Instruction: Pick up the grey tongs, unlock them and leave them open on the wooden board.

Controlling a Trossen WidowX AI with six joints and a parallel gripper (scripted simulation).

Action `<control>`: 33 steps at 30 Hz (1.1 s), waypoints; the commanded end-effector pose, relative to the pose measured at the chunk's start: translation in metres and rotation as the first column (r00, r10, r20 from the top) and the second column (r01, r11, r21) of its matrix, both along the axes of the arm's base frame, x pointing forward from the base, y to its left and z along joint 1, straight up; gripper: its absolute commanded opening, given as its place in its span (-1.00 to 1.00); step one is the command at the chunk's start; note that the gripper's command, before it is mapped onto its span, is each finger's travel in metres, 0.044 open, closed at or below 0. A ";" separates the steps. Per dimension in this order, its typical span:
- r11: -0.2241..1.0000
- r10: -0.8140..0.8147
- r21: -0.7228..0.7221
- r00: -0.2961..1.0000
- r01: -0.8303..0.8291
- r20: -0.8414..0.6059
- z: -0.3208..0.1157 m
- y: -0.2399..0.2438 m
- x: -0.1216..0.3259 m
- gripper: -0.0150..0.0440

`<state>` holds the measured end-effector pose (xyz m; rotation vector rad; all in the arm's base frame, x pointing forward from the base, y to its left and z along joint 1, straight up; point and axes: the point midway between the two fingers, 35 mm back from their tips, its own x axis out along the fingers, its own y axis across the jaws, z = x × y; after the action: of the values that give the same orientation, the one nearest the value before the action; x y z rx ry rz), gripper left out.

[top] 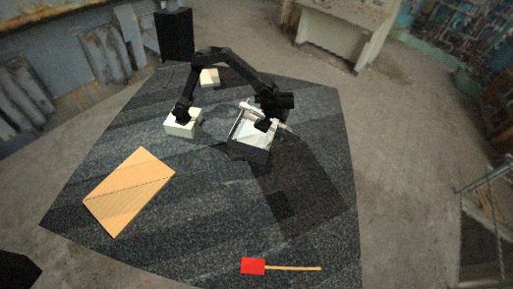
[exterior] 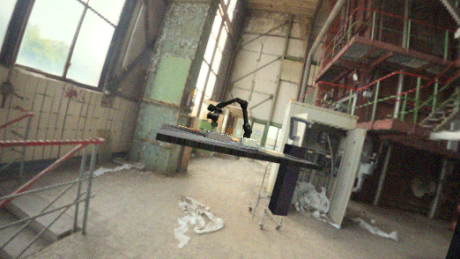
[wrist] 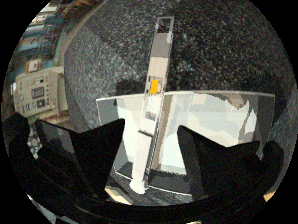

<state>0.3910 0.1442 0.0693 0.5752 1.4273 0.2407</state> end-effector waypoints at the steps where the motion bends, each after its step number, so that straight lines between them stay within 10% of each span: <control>1: 1.000 -0.001 0.005 1.000 0.001 -0.002 -0.005 0.004 0.001 0.39; 33: 1.000 -0.001 0.007 1.000 0.001 -0.001 -0.050 0.030 0.009 0.39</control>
<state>0.3992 0.1715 0.0243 0.5826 1.4303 0.2494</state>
